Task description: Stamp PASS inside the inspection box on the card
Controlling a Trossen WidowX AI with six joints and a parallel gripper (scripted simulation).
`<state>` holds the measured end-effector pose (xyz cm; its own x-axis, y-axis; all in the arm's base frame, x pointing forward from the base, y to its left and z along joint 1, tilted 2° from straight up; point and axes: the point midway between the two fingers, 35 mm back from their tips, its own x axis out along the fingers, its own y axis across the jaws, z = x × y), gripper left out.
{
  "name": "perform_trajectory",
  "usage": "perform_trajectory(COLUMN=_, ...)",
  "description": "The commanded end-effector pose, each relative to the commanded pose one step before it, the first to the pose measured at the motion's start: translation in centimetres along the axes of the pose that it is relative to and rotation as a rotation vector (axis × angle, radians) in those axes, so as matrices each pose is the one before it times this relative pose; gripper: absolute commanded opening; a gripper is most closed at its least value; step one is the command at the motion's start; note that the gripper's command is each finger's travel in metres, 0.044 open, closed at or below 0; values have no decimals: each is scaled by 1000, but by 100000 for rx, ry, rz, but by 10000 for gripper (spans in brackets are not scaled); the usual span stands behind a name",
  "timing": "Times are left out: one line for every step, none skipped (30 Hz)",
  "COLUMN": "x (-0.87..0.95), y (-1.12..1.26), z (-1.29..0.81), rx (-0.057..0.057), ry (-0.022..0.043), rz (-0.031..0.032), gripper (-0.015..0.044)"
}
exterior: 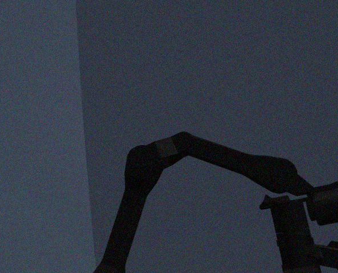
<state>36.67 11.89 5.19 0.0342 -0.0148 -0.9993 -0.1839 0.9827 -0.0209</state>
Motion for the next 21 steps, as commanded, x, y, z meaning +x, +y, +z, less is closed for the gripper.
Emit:
perform_trajectory(x=-184, y=6, z=7, rx=-3, ry=51, rz=46, gripper=0)
perform_trajectory(x=-49, y=0, z=5, rx=0, ry=0, rz=4, gripper=0)
perform_trajectory(x=-49, y=0, z=5, rx=0, ry=0, rz=4, gripper=0)
perform_trajectory(x=-49, y=0, z=5, rx=0, ry=0, rz=4, gripper=0)
perform_trajectory(x=-49, y=0, z=5, rx=0, ry=0, rz=4, gripper=0)
perform_trajectory(x=-49, y=0, z=5, rx=0, ry=0, rz=4, gripper=0)
perform_trajectory(x=-49, y=0, z=5, rx=0, ry=0, rz=4, gripper=0)
perform_trajectory(x=-49, y=0, z=5, rx=0, ry=0, rz=4, gripper=0)
perform_trajectory(x=-49, y=0, z=4, rx=0, ry=0, rz=4, gripper=0)
perform_trajectory(x=-49, y=0, z=4, rx=0, ry=0, rz=4, gripper=0)
perform_trajectory(x=-49, y=0, z=4, rx=0, ry=0, rz=4, gripper=0)
perform_trajectory(x=-49, y=0, z=4, rx=0, ry=0, rz=4, gripper=0)
perform_trajectory(x=-49, y=0, z=4, rx=0, ry=0, rz=4, gripper=0)
perform_trajectory(x=-49, y=0, z=4, rx=0, ry=0, rz=4, gripper=0)
perform_trajectory(x=-49, y=0, z=4, rx=0, ry=0, rz=4, gripper=0)
perform_trajectory(x=-49, y=0, z=4, rx=0, ry=0, rz=4, gripper=0)
perform_trajectory(x=-49, y=0, z=4, rx=0, ry=0, rz=4, gripper=0)
perform_trajectory(x=-49, y=0, z=4, rx=0, ry=0, rz=4, gripper=0)
perform_trajectory(x=-49, y=0, z=4, rx=0, ry=0, rz=4, gripper=0)
perform_trajectory(x=-49, y=0, z=4, rx=0, ry=0, rz=4, gripper=0)
perform_trajectory(x=-49, y=0, z=3, rx=0, ry=0, rz=4, gripper=0)
